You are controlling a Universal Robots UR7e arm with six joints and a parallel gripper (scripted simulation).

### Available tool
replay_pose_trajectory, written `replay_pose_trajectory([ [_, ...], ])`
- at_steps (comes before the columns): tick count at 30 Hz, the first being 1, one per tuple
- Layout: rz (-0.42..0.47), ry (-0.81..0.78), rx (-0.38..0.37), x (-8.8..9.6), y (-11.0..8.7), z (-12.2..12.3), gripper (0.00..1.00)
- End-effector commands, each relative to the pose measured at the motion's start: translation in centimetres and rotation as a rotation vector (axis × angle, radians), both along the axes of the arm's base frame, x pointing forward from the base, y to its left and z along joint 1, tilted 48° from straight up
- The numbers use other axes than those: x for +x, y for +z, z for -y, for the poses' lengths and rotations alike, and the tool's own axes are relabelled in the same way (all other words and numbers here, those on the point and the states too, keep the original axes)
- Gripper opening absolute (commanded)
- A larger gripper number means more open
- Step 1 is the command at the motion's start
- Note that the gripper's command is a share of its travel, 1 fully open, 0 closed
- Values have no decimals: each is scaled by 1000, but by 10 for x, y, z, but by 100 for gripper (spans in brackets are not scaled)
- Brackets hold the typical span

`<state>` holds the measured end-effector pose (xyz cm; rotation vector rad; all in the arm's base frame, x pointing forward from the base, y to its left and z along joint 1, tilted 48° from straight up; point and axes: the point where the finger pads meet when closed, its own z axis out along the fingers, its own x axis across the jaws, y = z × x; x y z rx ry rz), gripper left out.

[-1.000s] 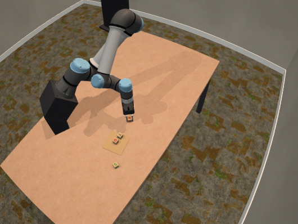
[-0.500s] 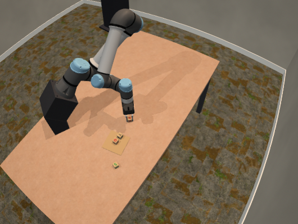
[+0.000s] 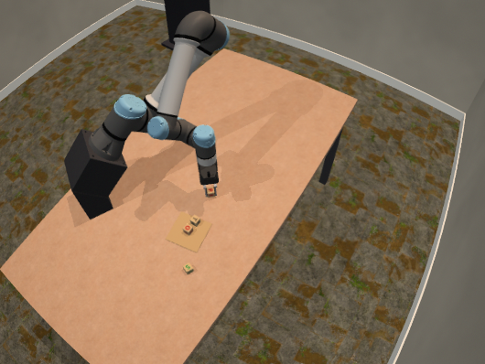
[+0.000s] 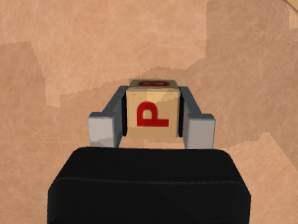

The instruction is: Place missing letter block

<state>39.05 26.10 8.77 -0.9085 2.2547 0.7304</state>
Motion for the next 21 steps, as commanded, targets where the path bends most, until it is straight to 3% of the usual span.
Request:
replay_pose_trajectory([
  [1, 1, 0, 0, -1, 3, 2, 57],
  [21, 1, 0, 0, -14, 30, 29, 57],
])
